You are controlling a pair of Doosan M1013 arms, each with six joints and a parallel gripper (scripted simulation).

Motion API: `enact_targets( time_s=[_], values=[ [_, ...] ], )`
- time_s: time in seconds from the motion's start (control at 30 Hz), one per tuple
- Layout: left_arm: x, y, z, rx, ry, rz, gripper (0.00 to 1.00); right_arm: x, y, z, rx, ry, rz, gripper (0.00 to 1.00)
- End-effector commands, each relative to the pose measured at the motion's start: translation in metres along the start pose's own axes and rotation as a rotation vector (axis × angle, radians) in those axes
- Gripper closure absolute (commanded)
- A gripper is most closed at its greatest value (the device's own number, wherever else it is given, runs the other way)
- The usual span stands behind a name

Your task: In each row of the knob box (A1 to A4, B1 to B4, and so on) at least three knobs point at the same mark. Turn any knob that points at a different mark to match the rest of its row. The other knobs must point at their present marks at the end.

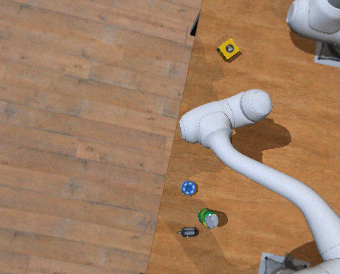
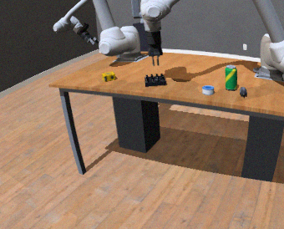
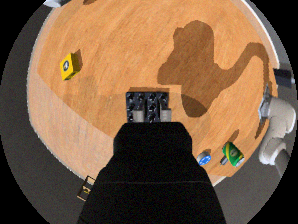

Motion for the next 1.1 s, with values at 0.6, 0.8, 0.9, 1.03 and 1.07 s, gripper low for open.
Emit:
enact_targets(
  time_s=[0.6,0.8,0.9,1.03,1.07],
  values=[
    [0.0005,-0.0004,-0.0002,0.0,-0.001,0.001,0.54,0.0004,0.0001,0.0001,0.0,-0.001,-0.001,0.0],
    [-0.001,-0.0004,-0.0002,0.0,-0.001,0.001,0.54,0.0004,0.0001,0.0001,0.0,-0.001,-0.001,0.0],
    [-0.0029,-0.0004,-0.0002,0.0,0.0,0.001,0.54,0.0004,0.0001,0.0001,0.0,-0.001,-0.001,0.0],
    [-0.0064,-0.0004,-0.0002,0.0,0.0,0.001,0.54,0.0004,0.0001,0.0001,0.0,-0.001,-0.001,0.0],
    [-0.0074,-0.0004,-0.0002,0.0,0.0,0.001,0.54,0.0004,0.0001,0.0001,0.0,-0.001,-0.001,0.0]
  ],
)
Point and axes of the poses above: on each arm, the point where the finger pads meet when closed, its own x axis back along the fingers, its own y axis across the jaws, z = x × y, the point moved 2 cm from there along x, back along the fingers, and after that the axes turned 14 degrees about -x, right-handed, at the moved point
